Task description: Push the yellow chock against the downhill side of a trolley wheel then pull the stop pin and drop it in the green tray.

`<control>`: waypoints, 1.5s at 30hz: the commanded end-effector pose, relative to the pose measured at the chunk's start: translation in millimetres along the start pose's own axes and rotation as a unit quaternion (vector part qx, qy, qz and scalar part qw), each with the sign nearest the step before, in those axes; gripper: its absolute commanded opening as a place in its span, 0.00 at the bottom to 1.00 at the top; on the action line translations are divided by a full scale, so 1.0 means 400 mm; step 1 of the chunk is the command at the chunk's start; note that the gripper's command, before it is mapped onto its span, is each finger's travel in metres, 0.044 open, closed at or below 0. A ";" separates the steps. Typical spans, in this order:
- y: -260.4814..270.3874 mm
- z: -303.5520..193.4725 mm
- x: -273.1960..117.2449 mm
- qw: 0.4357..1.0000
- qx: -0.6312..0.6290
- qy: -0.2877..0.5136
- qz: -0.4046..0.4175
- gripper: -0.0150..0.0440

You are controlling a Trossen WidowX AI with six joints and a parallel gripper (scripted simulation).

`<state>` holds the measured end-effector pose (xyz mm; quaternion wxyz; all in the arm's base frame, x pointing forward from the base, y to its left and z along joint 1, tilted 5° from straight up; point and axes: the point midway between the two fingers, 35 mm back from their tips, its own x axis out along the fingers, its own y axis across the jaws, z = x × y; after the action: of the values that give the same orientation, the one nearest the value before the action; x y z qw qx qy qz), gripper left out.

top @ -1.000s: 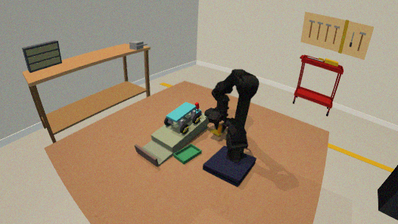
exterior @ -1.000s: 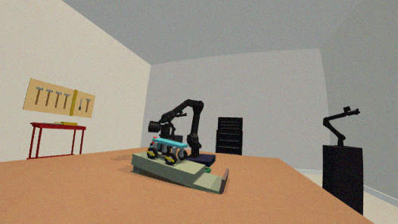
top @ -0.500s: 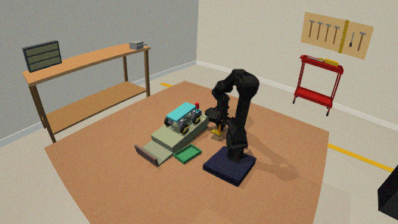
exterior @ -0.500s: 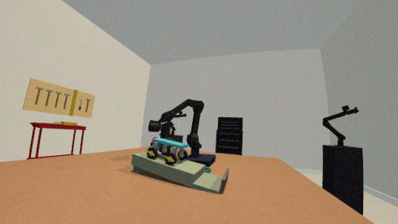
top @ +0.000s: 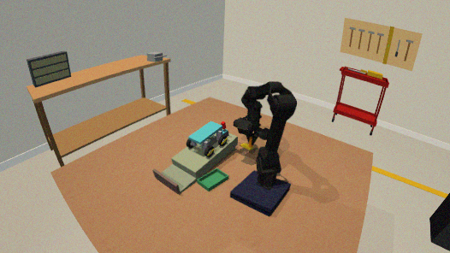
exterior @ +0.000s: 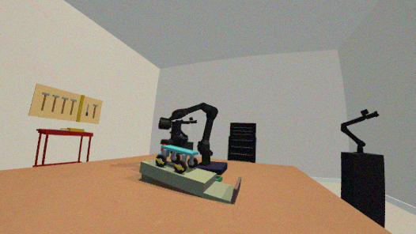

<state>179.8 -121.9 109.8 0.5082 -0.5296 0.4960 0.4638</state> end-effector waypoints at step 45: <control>-0.011 0.000 -0.219 0.971 0.239 -0.001 -0.004 0.25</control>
<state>177.3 -117.8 197.4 0.6047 -0.4211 0.5763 0.3533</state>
